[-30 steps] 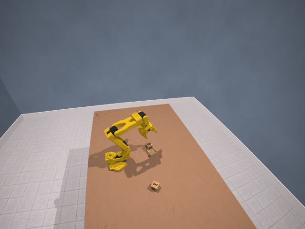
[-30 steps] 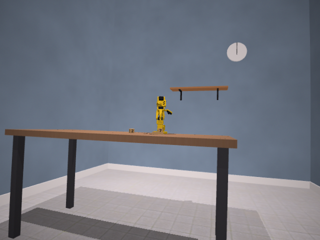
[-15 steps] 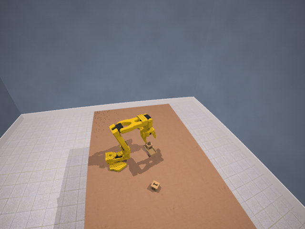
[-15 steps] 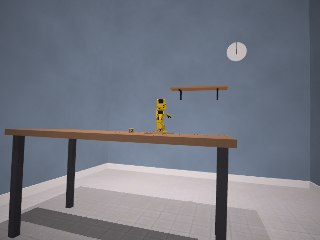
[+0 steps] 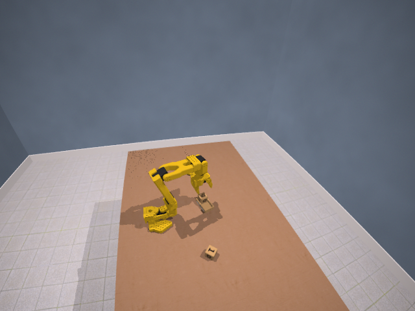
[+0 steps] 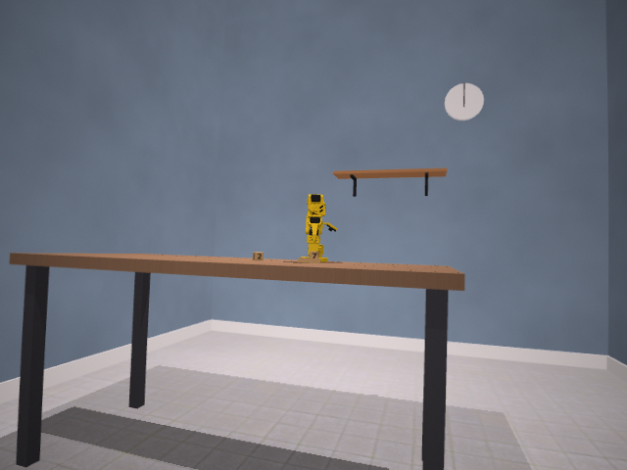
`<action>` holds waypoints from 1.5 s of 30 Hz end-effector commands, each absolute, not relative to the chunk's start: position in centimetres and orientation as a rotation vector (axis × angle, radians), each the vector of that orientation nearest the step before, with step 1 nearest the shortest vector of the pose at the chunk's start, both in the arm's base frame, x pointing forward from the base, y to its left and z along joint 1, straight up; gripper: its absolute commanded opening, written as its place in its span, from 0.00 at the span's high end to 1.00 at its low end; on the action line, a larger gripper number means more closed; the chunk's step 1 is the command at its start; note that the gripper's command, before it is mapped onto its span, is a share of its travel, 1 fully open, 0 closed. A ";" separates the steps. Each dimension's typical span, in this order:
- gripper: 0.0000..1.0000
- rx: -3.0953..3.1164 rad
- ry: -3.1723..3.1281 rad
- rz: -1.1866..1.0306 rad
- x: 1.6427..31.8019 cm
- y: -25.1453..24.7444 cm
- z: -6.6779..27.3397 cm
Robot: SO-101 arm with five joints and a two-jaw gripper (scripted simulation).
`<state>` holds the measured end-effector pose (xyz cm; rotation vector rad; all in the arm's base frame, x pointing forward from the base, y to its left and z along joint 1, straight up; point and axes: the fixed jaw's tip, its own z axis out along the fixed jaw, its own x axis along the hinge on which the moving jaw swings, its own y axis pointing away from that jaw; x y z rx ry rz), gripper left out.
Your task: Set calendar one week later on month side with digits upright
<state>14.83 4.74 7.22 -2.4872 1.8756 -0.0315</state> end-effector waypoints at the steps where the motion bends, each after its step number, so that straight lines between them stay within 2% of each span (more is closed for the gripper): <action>1: 0.65 -2.503 1.872 -0.016 14.5 5.0 6.9; 25: 0.65 -2.503 1.872 -0.016 14.5 5.0 6.7; 45: 0.65 -2.503 1.872 -0.016 14.6 5.0 4.3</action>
